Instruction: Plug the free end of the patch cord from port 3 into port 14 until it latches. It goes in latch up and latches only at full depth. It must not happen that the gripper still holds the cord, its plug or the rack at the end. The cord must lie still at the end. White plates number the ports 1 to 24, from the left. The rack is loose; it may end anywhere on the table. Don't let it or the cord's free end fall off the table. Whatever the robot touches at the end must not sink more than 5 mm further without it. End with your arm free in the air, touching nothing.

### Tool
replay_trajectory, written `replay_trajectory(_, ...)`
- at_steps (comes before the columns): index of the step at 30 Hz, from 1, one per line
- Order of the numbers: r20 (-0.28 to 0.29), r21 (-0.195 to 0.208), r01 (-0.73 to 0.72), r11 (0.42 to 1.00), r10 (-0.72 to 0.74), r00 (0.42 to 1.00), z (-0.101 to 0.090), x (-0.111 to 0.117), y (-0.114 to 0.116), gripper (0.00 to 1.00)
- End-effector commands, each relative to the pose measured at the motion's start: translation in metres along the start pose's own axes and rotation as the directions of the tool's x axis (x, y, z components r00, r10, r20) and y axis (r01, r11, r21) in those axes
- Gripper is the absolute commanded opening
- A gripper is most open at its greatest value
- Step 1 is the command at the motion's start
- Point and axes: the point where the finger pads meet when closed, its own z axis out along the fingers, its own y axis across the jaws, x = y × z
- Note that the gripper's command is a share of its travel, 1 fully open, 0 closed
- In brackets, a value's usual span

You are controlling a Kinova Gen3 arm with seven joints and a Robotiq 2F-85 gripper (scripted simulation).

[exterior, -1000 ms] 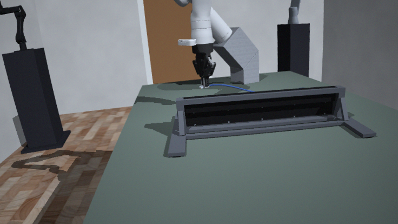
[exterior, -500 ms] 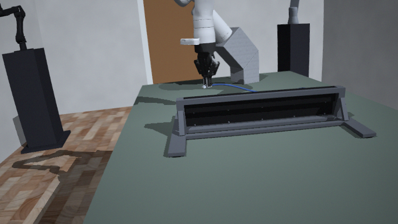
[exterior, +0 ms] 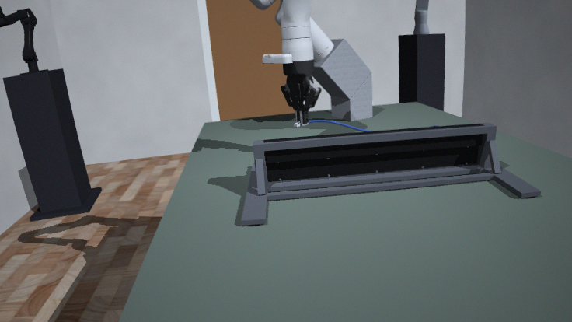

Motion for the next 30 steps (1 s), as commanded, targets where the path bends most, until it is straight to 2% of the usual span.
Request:
replay_trajectory(1,-0.001,0.003,0.004,1.0,-0.004,1.0,-0.001,0.0,-0.003,0.0)
replay_trajectory(30,-0.003,0.004,0.154,0.988,-0.154,0.988,-0.005,-0.003,-0.028,0.0)
